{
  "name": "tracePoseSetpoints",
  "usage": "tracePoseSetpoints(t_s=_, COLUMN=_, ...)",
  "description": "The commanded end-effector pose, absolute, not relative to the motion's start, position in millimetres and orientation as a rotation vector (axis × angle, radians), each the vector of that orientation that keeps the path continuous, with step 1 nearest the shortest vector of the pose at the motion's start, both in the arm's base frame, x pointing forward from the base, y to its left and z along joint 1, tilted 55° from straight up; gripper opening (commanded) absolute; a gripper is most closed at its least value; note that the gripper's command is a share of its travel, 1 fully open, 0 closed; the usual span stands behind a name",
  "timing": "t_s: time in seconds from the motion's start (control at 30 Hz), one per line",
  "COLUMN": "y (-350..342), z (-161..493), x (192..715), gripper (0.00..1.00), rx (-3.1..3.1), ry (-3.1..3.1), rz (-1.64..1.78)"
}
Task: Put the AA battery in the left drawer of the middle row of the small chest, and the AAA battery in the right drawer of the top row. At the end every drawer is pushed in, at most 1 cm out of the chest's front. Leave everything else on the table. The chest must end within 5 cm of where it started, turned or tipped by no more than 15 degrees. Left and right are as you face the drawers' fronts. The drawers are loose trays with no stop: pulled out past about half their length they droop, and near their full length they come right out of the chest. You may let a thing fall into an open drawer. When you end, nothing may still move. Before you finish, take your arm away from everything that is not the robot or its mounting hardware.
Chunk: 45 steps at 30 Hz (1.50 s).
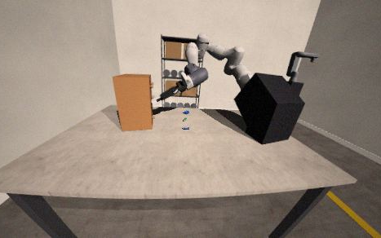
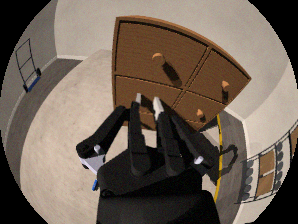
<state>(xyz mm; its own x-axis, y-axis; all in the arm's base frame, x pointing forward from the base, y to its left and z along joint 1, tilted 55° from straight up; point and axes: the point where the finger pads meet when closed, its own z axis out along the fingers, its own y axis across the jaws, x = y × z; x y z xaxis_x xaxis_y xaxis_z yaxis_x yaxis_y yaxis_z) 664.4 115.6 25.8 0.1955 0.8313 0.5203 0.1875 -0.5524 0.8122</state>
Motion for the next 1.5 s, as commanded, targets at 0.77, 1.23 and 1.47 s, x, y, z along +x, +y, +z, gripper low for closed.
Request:
tracePoseSetpoints(t_s=0.77, y=114.6, z=22.6, x=665.2, gripper=0.2, rx=1.876, ry=0.958, rz=1.367)
tracePoseSetpoints(t_s=1.23, y=114.6, z=22.6, x=665.2, gripper=0.08, rx=1.876, ry=0.958, rz=1.367)
tracePoseSetpoints(t_s=1.47, y=114.6, z=22.6, x=665.2, gripper=0.08, rx=1.876, ry=0.958, rz=1.367)
